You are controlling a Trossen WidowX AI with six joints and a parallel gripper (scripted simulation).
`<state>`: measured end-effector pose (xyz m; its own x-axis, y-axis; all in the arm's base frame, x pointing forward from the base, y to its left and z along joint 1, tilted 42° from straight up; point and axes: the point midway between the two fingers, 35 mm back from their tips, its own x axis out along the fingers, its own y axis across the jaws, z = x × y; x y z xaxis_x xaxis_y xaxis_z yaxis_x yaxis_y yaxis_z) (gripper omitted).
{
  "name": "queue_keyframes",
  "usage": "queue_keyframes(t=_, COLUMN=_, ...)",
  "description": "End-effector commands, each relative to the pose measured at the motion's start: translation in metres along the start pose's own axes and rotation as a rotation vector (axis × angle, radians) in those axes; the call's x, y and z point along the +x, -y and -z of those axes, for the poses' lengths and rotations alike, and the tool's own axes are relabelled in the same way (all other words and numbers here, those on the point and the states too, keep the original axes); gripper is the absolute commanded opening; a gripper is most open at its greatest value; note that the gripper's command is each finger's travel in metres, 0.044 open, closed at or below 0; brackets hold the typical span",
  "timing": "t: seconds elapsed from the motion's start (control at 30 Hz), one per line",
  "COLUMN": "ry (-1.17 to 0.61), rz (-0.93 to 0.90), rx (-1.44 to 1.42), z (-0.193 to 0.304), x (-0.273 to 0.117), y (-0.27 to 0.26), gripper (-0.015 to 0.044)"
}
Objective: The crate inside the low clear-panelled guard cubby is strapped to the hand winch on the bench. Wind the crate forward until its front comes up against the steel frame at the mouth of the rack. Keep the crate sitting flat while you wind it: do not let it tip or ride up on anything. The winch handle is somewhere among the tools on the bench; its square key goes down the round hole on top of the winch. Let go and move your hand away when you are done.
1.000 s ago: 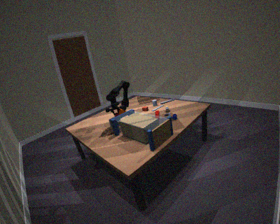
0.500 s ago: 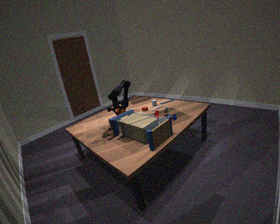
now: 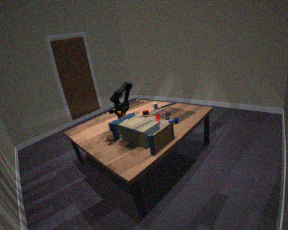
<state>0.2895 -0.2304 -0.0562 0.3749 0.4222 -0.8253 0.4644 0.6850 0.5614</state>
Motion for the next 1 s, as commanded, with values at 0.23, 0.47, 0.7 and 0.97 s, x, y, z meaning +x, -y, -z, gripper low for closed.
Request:
queue_keyframes(t=0.23, ry=-0.025, rz=-0.013, rx=0.017, z=0.022, x=-0.005, y=-0.013, gripper=0.0)
queue_keyframes(t=0.47, ry=-0.026, rz=-0.014, rx=0.017, z=0.032, x=-0.009, y=-0.018, gripper=0.0)
queue_keyframes(t=0.7, ry=-0.027, rz=-0.014, rx=0.018, z=0.042, x=-0.014, y=-0.021, gripper=0.0)
queue_keyframes(t=0.97, ry=-0.028, rz=-0.013, rx=0.019, z=0.054, x=-0.02, y=-0.023, gripper=0.0)
